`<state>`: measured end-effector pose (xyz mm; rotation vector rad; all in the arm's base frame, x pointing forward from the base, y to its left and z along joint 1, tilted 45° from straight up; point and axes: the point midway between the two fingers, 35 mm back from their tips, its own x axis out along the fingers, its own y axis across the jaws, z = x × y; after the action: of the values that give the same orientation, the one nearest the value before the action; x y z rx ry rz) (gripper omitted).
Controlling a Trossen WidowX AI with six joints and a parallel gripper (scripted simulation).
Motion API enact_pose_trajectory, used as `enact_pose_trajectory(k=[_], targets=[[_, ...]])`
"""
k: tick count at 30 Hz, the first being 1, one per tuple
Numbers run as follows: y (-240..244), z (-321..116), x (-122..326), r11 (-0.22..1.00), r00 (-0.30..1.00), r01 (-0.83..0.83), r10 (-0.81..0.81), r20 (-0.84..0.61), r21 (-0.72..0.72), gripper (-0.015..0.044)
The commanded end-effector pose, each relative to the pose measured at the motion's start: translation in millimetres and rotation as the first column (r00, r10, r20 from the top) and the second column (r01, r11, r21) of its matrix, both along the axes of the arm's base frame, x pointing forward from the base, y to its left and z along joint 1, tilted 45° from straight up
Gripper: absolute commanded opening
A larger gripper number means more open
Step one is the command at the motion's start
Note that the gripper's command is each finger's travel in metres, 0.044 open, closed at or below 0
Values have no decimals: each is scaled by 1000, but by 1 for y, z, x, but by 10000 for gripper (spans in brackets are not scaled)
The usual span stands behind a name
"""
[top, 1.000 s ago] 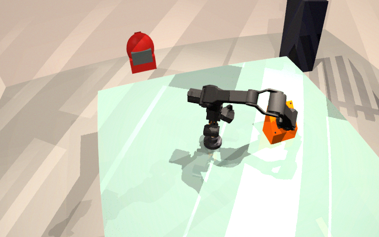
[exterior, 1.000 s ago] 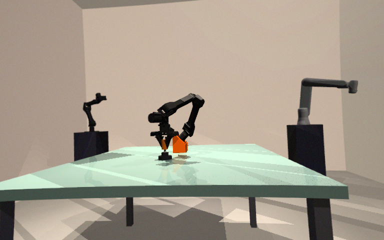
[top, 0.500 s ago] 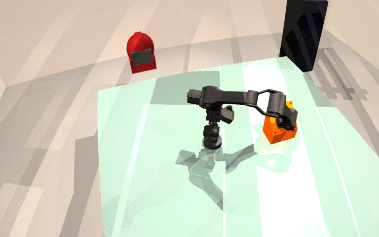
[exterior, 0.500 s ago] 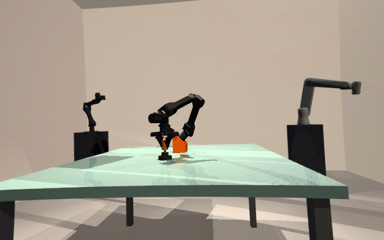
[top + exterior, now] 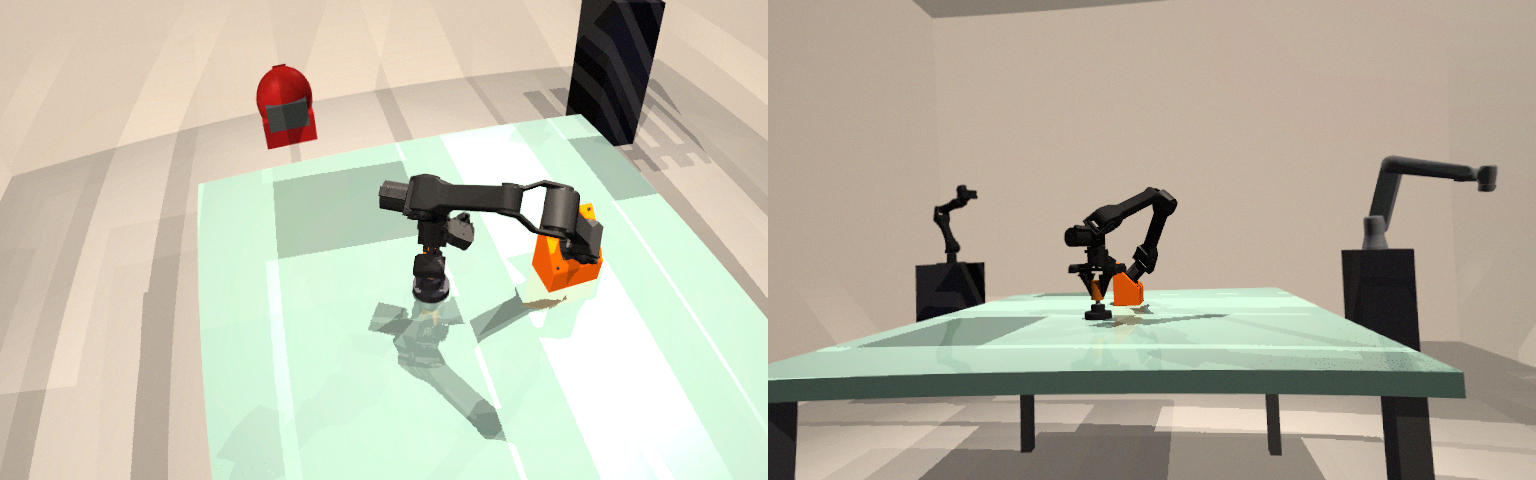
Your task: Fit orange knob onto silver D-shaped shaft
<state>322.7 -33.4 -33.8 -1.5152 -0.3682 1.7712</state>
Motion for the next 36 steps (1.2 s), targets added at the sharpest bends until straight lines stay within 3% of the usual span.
enact_pose_trajectory(k=[1, 13, 36], targets=[[0, -1, 0, 1000, 1000, 6, -6, -3, 3, 0], [1, 0, 0, 998, 995, 70, -70, -66, 1, 0], [10, -11, -1, 1000, 1000, -7, 7, 10, 4, 0]])
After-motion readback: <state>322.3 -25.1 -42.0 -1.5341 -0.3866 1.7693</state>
